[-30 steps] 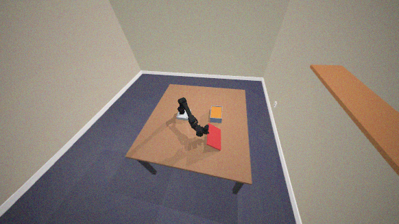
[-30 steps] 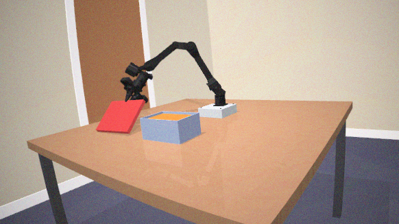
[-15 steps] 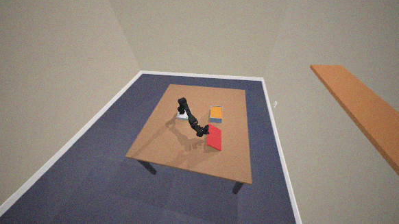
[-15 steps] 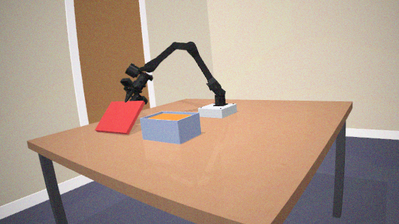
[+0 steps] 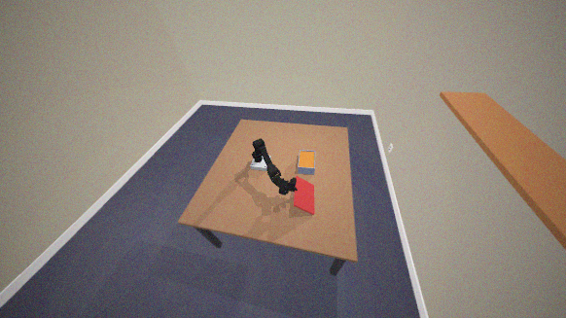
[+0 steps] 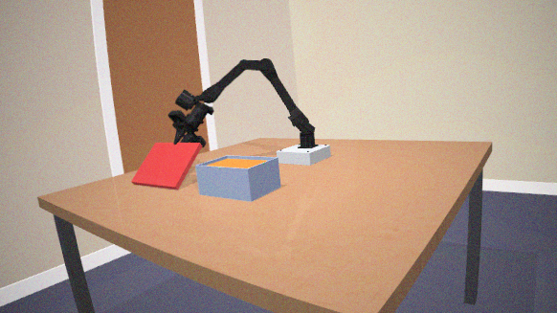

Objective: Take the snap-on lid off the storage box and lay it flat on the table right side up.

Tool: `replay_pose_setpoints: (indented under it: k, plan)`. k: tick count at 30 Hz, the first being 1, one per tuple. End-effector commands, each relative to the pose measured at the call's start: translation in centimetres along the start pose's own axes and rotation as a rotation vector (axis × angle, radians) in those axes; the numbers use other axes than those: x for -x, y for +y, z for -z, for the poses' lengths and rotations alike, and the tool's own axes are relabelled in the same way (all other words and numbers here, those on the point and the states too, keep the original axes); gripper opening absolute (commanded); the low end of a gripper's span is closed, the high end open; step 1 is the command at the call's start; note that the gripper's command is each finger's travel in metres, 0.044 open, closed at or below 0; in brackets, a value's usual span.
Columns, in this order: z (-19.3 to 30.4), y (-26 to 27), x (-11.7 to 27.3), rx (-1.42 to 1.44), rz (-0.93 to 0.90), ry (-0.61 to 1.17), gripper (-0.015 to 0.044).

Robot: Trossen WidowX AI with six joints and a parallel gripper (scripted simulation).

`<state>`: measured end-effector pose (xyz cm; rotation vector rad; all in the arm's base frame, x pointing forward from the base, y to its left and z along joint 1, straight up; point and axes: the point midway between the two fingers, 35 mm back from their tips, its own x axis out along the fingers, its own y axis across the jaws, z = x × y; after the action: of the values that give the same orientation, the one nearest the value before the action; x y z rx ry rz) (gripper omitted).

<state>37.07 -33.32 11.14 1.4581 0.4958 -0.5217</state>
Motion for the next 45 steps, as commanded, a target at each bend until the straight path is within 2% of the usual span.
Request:
replay_pose_setpoints:
  k: [1,45]
  plan:
    - [0.2,-1.3,-0.8,-0.016,0.018,0.012,0.0000]
    - [0.3,-4.0,-3.0,-0.016,0.018,0.012,0.0000]
